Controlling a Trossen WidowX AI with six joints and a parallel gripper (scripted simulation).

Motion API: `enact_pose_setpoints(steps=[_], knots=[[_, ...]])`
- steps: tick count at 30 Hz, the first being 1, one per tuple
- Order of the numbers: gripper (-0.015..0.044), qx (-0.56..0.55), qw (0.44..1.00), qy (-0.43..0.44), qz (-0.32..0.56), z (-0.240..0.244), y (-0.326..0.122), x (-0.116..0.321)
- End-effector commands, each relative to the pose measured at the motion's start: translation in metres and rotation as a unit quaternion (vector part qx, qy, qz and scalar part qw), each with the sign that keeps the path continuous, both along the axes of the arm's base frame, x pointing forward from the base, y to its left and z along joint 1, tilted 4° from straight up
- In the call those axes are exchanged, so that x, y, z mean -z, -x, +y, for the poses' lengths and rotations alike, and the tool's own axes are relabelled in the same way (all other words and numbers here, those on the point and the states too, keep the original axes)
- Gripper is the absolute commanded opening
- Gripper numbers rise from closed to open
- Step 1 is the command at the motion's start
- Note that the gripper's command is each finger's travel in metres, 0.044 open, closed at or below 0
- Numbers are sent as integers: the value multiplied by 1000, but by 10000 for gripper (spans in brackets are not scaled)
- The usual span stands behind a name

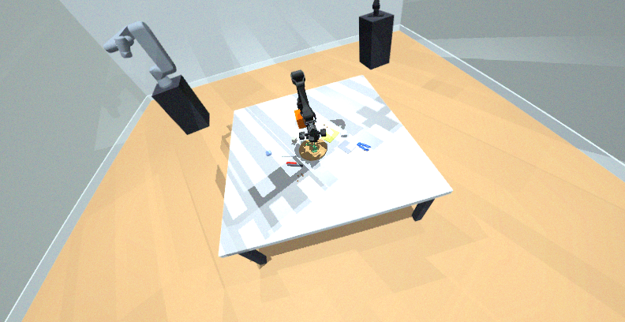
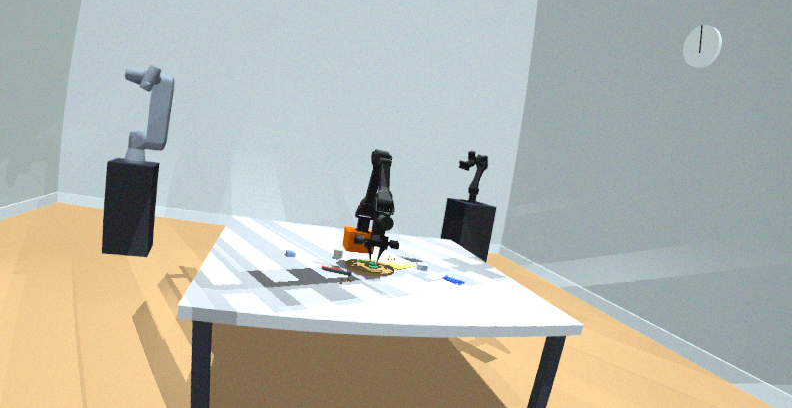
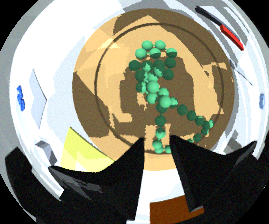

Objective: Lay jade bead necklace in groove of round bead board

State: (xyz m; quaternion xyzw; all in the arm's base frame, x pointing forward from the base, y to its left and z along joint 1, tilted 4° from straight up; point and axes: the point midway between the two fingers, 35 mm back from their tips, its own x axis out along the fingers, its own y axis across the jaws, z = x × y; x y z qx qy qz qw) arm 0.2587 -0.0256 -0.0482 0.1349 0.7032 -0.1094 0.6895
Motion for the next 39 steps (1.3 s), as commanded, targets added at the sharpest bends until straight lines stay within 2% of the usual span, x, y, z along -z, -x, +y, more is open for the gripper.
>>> enact_pose_setpoints(steps=[1, 7, 12, 39], knots=[[120, 2, 1000, -3, 7, 1, 4, 3], [120, 2, 1000, -3, 7, 1, 4, 3], [0, 0, 1000, 0, 3, 0, 2, 2], [0, 0, 1000, 0, 3, 0, 2, 2]])
